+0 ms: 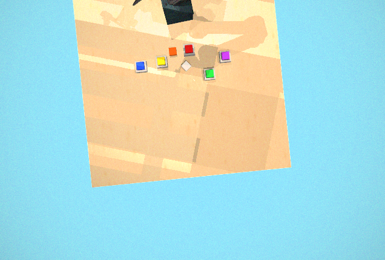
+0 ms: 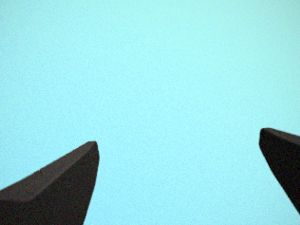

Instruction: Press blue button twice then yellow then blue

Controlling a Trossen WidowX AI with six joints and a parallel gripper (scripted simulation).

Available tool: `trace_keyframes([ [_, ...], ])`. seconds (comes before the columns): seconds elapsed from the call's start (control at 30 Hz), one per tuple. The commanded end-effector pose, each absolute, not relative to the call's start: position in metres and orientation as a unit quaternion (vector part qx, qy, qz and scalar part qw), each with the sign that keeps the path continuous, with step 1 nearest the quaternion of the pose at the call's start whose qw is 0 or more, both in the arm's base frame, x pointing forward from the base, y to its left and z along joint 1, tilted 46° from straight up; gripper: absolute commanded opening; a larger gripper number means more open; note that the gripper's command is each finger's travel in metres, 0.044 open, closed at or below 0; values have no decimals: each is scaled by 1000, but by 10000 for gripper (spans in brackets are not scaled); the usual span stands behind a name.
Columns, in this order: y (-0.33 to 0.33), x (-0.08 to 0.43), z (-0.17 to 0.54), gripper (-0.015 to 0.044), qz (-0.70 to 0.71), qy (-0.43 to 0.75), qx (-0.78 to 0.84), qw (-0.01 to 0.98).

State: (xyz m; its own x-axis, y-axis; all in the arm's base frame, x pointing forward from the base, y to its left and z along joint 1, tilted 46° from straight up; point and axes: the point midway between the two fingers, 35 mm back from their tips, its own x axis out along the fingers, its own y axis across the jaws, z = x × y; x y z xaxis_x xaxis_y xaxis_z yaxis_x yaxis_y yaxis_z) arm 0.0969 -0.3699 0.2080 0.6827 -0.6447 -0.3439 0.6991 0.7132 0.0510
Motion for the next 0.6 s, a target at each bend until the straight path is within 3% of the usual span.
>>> trace_keyframes([
  [0.0,-375,129,147,400,-308,234,151,910],
  [0.27,-331,189,19,400,-137,415,252,864],
  [0.57,-224,213,-92,400,105,595,314,732],
])
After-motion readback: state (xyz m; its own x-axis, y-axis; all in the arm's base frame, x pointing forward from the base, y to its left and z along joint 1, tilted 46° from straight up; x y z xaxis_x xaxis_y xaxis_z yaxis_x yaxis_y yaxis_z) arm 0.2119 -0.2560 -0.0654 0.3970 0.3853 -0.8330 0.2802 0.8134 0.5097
